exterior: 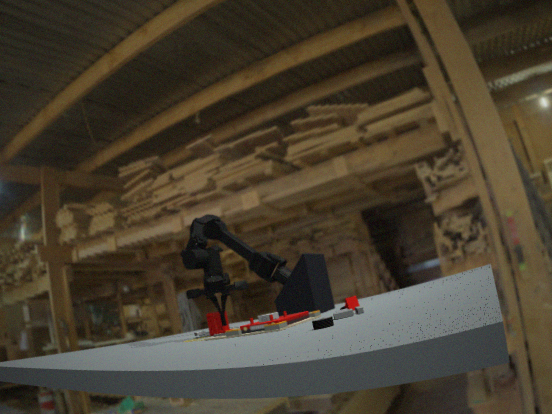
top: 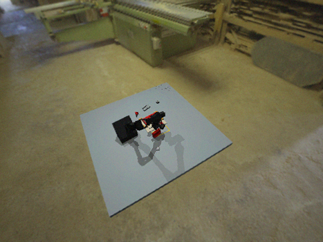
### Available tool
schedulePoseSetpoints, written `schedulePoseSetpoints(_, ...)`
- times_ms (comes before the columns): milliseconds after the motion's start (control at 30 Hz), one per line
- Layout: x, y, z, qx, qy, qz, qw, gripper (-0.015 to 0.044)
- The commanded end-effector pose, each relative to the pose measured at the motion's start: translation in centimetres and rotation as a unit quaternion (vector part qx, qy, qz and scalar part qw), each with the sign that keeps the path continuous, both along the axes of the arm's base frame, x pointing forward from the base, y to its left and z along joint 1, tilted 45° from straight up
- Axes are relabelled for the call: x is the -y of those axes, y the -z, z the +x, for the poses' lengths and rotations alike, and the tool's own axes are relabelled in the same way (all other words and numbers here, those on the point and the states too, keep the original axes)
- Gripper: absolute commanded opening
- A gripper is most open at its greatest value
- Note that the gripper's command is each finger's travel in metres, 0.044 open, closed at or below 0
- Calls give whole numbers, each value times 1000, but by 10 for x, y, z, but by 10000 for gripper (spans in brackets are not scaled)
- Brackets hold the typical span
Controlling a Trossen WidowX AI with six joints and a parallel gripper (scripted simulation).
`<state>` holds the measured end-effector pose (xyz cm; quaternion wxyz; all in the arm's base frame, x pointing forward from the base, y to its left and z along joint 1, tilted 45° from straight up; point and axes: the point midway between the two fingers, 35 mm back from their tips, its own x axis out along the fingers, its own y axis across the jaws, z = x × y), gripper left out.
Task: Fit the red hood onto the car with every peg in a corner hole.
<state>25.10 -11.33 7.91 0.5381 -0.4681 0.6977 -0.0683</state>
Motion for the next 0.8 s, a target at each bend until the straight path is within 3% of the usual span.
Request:
schedulePoseSetpoints(0,0,0,1,11,9,2,1000,0)
schedulePoseSetpoints(767,1,-1,1,56,51,4,997,0)
